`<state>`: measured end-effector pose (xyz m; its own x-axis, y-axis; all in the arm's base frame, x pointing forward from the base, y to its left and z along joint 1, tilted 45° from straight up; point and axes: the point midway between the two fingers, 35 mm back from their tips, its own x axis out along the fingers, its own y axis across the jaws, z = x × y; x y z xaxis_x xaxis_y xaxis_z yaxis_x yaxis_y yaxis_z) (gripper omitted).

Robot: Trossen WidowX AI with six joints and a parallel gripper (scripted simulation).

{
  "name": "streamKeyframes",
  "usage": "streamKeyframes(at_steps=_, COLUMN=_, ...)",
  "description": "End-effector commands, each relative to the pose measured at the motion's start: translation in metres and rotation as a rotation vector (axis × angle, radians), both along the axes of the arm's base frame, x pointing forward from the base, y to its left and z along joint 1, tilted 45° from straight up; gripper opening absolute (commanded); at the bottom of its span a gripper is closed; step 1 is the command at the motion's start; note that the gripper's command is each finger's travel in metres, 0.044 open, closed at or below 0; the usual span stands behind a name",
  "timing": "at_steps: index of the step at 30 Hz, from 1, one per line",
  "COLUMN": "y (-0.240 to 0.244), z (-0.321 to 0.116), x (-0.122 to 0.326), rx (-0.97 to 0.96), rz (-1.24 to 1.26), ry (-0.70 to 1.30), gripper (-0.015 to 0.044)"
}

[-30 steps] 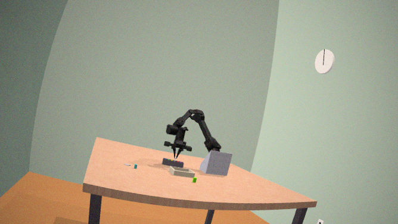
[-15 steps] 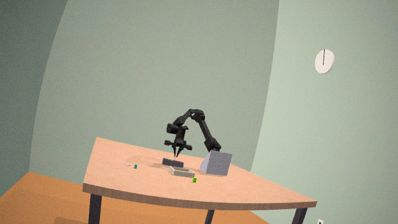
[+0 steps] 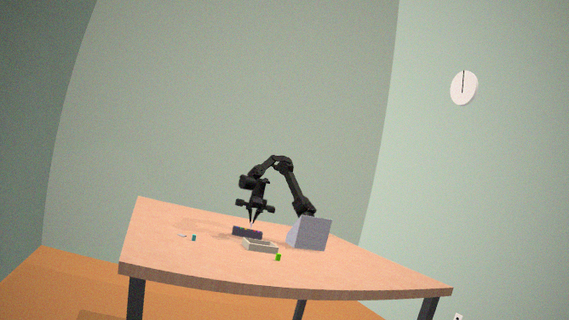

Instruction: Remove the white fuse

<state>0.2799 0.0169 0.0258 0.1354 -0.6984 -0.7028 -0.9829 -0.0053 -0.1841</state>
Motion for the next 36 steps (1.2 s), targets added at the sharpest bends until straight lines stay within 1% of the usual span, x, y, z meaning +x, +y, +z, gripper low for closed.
streamKeyframes(at_steps=1, y=0.005, z=0.003, x=0.000, rx=0.006, rz=0.000, ry=-0.003, gripper=0.0000)
streamKeyframes(at_steps=15, y=0.019, z=0.014, x=-0.002, rx=0.007, rz=0.000, ry=-0.003, gripper=0.0000)
streamKeyframes(at_steps=26, y=0.064, z=-0.019, x=0.008, rx=0.023, rz=0.004, ry=-0.001, gripper=0.0000)
streamKeyframes(at_steps=36, y=0.104, z=-0.055, x=0.007, rx=0.029, rz=0.005, ry=0.000, gripper=0.0000)
